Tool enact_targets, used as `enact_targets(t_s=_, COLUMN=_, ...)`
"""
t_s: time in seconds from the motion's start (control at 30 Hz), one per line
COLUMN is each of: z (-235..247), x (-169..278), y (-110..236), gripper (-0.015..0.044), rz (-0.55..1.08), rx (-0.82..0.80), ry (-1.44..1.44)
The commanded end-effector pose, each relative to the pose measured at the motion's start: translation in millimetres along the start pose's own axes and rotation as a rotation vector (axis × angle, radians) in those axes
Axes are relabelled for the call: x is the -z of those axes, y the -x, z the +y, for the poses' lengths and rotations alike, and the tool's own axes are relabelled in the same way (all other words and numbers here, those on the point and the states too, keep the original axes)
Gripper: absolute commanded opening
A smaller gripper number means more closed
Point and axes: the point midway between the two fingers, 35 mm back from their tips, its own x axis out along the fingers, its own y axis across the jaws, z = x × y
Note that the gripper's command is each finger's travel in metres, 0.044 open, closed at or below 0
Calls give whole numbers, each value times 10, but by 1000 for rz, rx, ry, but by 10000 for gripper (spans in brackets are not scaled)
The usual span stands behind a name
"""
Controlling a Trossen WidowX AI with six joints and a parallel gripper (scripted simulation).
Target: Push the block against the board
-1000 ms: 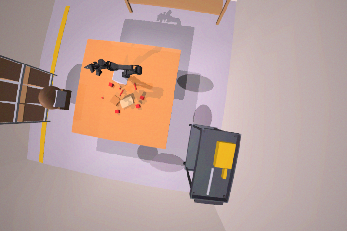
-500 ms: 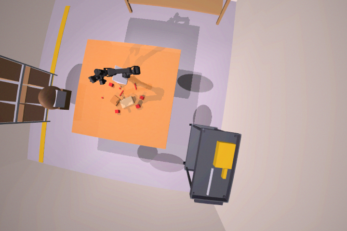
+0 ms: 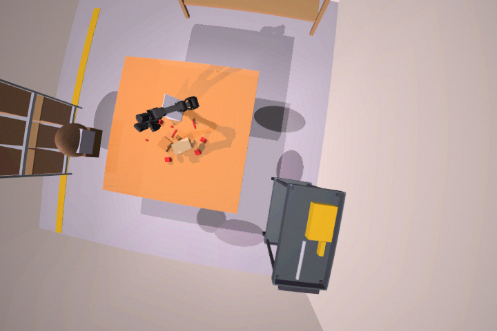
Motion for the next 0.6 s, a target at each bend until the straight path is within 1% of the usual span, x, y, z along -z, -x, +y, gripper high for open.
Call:
enact_targets(t_s=0.0, z=109, x=-229, y=-75, gripper=0, rz=-55, rx=-90, ry=-42)
enact_targets(t_s=0.27, z=469, x=-718, y=-179, gripper=0, rz=-142, rx=-326, ry=-144)
enact_targets(t_s=0.57, z=894, x=-1217, y=-155, gripper=0, rz=-173, rx=-605, ry=-264)
